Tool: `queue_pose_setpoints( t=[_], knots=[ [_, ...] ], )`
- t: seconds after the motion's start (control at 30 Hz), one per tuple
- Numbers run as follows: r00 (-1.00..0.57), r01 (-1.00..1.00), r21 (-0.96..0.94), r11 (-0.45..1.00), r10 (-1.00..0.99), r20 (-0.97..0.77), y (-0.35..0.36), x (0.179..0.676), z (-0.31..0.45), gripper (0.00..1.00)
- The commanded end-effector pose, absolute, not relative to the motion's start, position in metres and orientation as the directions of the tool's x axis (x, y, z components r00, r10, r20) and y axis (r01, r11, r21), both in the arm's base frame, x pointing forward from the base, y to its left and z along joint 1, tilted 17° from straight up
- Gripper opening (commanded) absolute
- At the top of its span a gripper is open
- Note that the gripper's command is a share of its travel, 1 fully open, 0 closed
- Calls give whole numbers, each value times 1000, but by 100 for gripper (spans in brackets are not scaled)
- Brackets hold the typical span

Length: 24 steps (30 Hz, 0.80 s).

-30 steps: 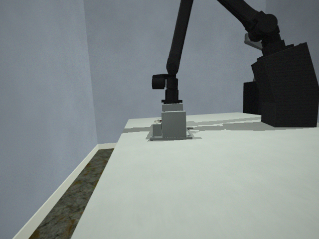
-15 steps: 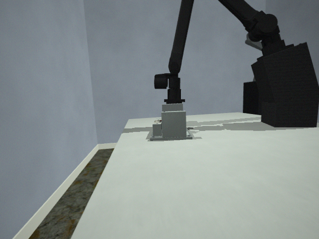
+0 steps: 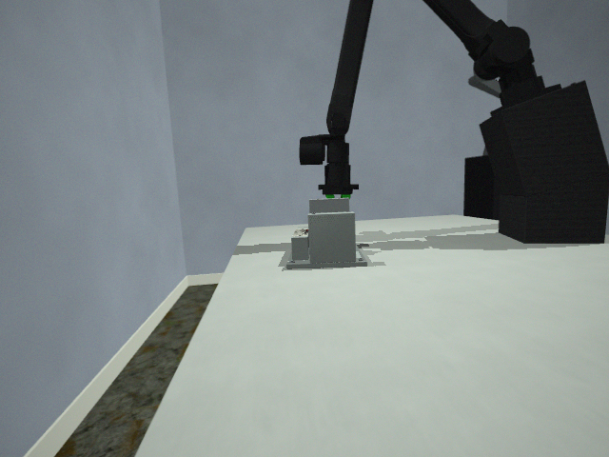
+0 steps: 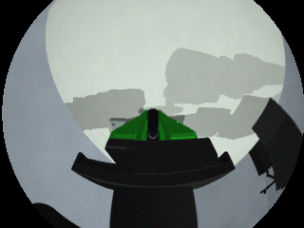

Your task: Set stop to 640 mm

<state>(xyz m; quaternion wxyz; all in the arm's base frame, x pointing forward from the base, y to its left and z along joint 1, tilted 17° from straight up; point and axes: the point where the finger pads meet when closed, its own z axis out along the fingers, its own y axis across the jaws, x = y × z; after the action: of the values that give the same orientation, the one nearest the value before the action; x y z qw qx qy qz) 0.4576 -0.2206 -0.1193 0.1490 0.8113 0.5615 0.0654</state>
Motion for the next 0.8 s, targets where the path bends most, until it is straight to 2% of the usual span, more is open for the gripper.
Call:
queue_pose_setpoints(
  t=[0.0,0.27,0.43,0.57,0.77],
  knots=[
    [373,893,296,-339,926,-63,-222,441,-108,6],
    [377,891,296,-343,924,-64,-218,439,-87,6],
    [375,901,262,-347,925,-61,-214,432,-103,6],
    [376,884,323,-338,924,-64,-223,459,-70,6],
    [372,885,327,-332,926,-64,-224,471,-52,6]
  ],
)
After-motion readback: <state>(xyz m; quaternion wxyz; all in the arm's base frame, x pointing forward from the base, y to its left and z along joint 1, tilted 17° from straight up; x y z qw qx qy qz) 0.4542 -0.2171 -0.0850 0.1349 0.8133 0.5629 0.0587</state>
